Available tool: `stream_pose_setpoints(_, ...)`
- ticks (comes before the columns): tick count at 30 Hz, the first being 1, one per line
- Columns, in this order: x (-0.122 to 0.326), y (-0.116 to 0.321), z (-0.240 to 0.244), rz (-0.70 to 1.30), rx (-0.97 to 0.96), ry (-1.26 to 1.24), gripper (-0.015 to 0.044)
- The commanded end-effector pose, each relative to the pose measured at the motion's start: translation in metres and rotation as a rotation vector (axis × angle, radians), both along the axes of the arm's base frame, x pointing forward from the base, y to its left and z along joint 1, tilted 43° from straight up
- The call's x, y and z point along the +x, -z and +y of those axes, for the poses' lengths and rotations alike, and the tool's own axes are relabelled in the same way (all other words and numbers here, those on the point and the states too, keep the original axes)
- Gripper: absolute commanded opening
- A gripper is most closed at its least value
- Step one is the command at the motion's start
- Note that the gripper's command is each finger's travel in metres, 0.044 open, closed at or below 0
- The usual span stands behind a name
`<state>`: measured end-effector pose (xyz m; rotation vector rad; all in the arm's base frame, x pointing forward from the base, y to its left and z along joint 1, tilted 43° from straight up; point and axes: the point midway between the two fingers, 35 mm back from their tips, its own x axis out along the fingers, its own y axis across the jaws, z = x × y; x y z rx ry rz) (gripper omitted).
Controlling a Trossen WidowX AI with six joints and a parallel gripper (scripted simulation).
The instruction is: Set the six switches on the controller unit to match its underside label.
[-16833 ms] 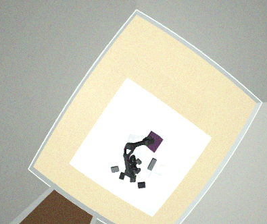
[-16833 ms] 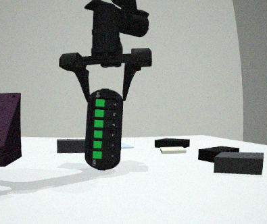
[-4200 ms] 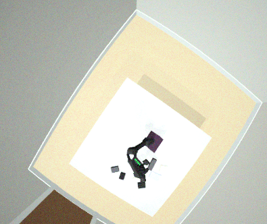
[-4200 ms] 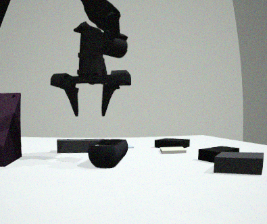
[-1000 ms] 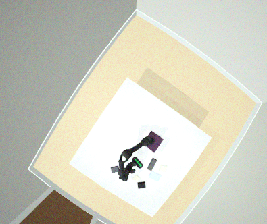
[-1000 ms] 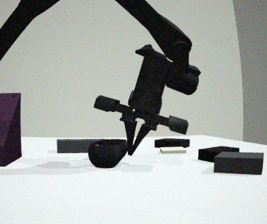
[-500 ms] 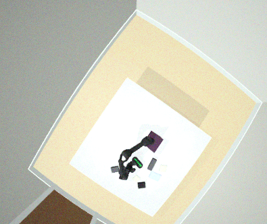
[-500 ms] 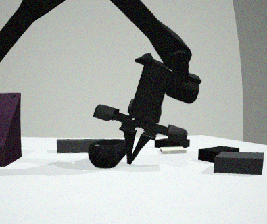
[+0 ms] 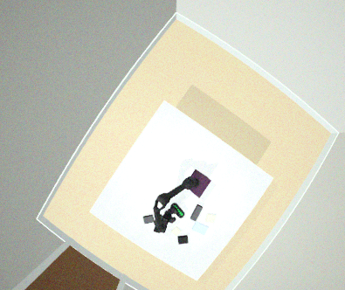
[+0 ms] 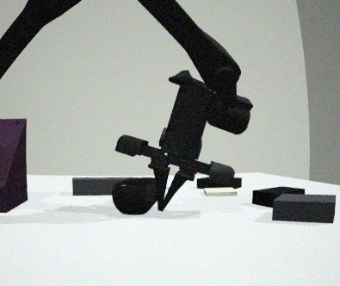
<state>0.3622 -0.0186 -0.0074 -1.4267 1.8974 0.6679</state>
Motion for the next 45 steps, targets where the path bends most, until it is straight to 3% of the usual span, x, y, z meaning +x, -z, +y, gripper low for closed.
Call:
stream_pose_setpoints(1,-0.002,-0.001,0.0,-0.003,-0.004,-0.003,0.0)
stream_pose_setpoints(45,-0.042,0.009,0.004,-0.001,-0.003,-0.003,0.0)
